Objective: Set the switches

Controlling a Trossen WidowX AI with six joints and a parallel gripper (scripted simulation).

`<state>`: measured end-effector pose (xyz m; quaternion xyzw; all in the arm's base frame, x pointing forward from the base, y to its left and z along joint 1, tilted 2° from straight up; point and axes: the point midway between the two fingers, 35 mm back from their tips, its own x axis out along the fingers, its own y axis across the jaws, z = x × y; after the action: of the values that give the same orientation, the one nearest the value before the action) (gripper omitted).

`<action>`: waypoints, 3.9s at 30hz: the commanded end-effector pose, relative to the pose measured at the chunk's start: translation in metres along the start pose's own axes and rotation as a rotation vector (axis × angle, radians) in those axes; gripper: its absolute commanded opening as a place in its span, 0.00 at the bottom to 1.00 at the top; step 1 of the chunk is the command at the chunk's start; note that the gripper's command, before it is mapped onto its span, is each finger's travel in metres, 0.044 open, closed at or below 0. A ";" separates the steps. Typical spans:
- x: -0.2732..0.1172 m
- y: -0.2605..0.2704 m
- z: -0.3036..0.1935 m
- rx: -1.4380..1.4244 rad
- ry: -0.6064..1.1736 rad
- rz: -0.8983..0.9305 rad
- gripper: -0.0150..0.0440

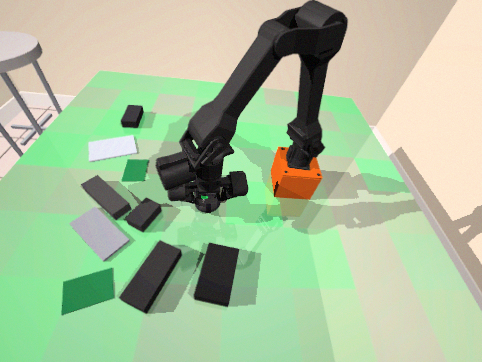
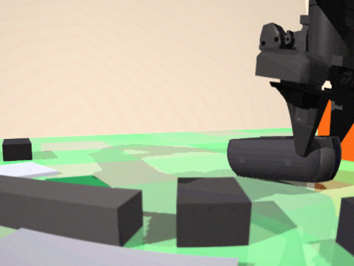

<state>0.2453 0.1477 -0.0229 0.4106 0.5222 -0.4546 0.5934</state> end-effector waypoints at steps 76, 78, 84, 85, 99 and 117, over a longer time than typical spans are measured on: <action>-0.045 0.001 0.052 -0.002 0.153 0.004 0.82; -0.045 0.001 0.053 -0.002 0.157 0.004 0.82; -0.048 0.001 0.058 -0.002 0.168 0.004 0.82; -0.048 0.001 0.058 -0.002 0.170 0.004 0.82; -0.052 0.001 0.068 -0.002 0.194 0.004 0.82; -0.057 0.000 0.081 -0.002 0.225 0.003 0.82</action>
<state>0.2607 0.0798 0.0409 0.4584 0.5852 -0.4053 0.5321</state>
